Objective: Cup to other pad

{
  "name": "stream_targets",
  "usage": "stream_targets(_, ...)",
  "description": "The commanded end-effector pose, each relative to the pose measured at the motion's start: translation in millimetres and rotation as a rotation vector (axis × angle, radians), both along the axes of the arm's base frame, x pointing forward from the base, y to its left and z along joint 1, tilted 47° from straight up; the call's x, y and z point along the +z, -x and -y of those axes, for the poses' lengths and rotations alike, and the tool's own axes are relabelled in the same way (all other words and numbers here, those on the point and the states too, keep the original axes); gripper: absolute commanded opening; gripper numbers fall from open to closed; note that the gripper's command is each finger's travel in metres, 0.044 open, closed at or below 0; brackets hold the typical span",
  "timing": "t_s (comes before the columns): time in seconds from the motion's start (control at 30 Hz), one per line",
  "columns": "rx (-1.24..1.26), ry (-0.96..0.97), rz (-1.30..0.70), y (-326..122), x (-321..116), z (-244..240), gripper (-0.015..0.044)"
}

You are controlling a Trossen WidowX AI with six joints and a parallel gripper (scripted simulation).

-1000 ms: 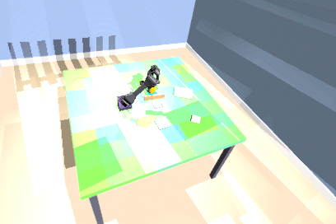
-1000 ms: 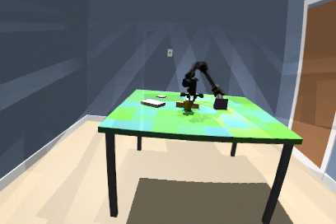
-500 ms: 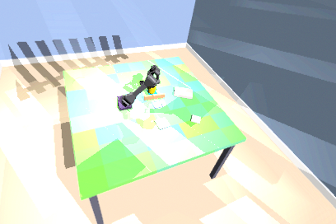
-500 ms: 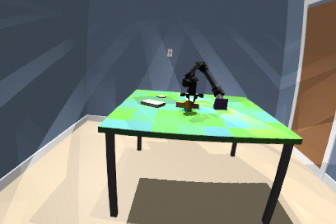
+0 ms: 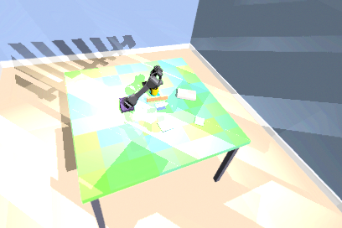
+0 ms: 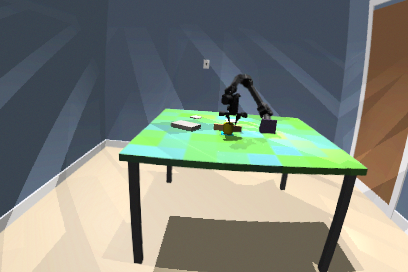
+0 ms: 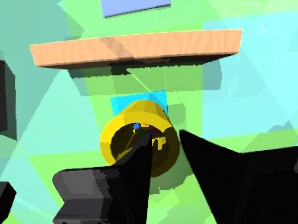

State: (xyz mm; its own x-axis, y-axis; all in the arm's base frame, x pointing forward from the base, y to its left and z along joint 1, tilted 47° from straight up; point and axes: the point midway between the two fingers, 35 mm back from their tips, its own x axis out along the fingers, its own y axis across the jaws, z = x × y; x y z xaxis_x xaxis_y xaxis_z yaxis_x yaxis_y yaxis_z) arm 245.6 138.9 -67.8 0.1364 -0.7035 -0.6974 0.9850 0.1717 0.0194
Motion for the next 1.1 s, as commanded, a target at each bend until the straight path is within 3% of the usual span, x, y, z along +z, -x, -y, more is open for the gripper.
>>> stream_targets(0.0,-0.005,-0.004,0.0,1,4,-5,0.0147)
stream_targets(0.93,-0.001,-0.001,-0.001,4,29,-30,0.0147)
stream_targets(1.07,0.005,0.001,0.0,3,26,-28,0.0252)
